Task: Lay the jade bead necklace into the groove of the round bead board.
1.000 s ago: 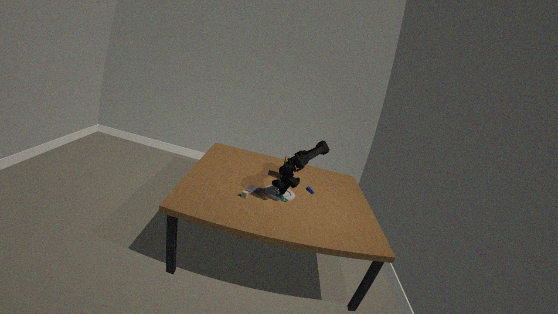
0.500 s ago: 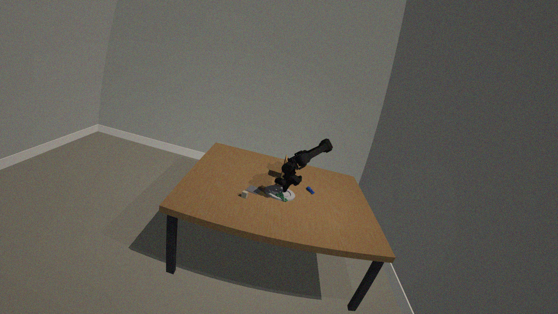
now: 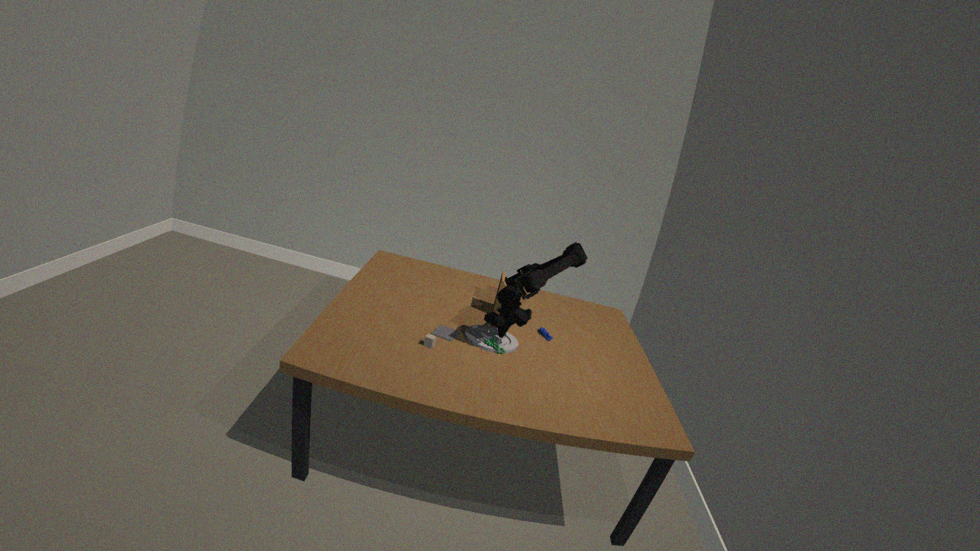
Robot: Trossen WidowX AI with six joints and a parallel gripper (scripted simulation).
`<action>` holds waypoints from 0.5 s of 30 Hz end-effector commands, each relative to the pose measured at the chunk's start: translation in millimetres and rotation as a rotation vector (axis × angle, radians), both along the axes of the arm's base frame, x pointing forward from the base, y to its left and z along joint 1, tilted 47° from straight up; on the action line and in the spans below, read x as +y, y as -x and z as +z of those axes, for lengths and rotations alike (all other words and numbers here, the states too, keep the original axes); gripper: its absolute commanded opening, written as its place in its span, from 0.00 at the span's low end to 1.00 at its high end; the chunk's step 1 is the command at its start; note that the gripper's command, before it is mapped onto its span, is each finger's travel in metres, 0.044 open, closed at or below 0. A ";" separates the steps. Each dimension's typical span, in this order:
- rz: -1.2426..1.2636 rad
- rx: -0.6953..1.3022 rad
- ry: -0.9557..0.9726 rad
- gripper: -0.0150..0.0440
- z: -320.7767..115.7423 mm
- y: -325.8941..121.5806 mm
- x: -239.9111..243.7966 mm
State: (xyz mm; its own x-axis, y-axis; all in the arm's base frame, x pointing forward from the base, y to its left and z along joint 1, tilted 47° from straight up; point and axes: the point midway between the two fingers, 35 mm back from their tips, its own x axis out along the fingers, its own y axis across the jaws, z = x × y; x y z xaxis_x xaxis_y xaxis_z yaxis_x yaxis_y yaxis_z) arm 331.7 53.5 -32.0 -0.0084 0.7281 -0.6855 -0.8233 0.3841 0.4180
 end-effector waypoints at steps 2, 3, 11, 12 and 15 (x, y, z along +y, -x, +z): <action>-0.004 0.000 -0.001 0.25 -4.4 0.2 5.4; -0.004 0.000 -0.001 0.25 -5.5 0.3 6.6; 0.001 -0.007 0.003 0.43 -4.8 -0.6 7.4; 0.001 -0.007 0.003 0.48 -4.8 -0.6 7.4; 0.001 -0.007 0.003 0.61 -4.8 -0.6 7.4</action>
